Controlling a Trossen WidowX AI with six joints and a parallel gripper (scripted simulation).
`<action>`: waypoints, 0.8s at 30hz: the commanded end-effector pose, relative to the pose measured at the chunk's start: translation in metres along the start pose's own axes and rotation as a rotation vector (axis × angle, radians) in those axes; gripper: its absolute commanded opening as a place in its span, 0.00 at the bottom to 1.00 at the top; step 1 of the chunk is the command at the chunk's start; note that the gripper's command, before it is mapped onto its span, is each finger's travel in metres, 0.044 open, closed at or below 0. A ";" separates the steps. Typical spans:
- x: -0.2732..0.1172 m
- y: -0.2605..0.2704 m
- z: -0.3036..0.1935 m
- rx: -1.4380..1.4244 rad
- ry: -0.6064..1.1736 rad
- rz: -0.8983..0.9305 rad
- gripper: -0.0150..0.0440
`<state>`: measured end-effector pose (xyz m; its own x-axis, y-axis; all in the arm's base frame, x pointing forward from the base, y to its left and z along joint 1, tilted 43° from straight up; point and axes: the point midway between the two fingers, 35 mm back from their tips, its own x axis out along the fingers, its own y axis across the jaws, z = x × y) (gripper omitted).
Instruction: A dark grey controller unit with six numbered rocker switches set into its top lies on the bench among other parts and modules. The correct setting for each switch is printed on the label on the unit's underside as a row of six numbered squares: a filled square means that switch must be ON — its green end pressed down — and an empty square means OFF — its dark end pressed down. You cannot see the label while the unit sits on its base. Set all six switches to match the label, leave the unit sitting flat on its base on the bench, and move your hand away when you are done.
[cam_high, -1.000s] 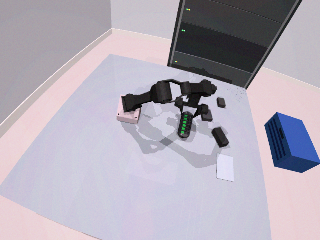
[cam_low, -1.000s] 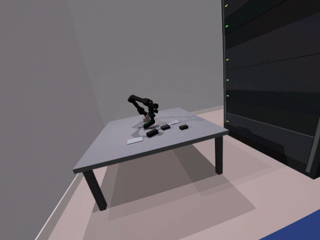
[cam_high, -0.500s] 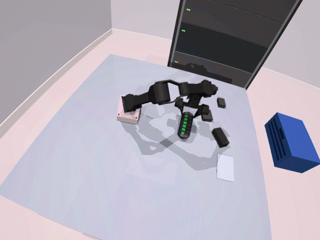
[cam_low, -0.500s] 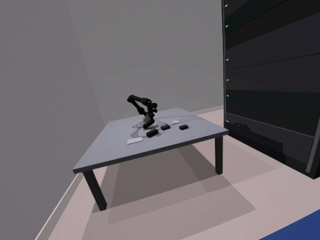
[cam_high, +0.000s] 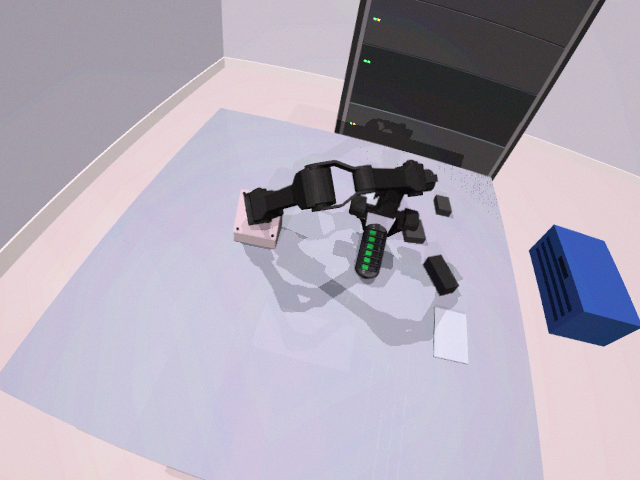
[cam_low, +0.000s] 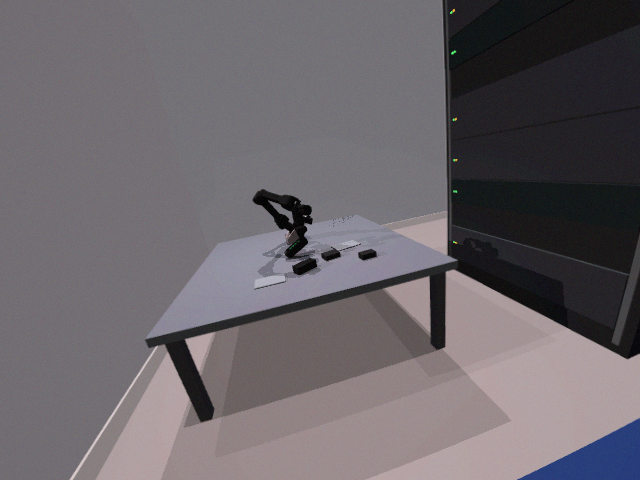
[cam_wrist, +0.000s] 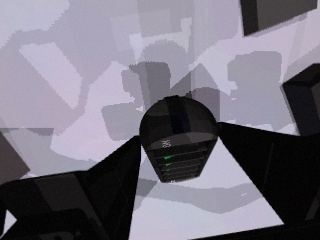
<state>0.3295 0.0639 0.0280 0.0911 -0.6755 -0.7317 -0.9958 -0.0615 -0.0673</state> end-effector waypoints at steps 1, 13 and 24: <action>-0.006 0.000 -0.006 0.002 -0.011 -0.007 0.82; -0.011 0.000 -0.014 0.002 -0.036 -0.007 0.82; -0.016 0.000 -0.022 0.002 -0.058 -0.007 0.82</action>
<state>0.3285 0.0601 0.0475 0.0901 -0.6367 -0.7658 -0.9959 -0.0610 -0.0664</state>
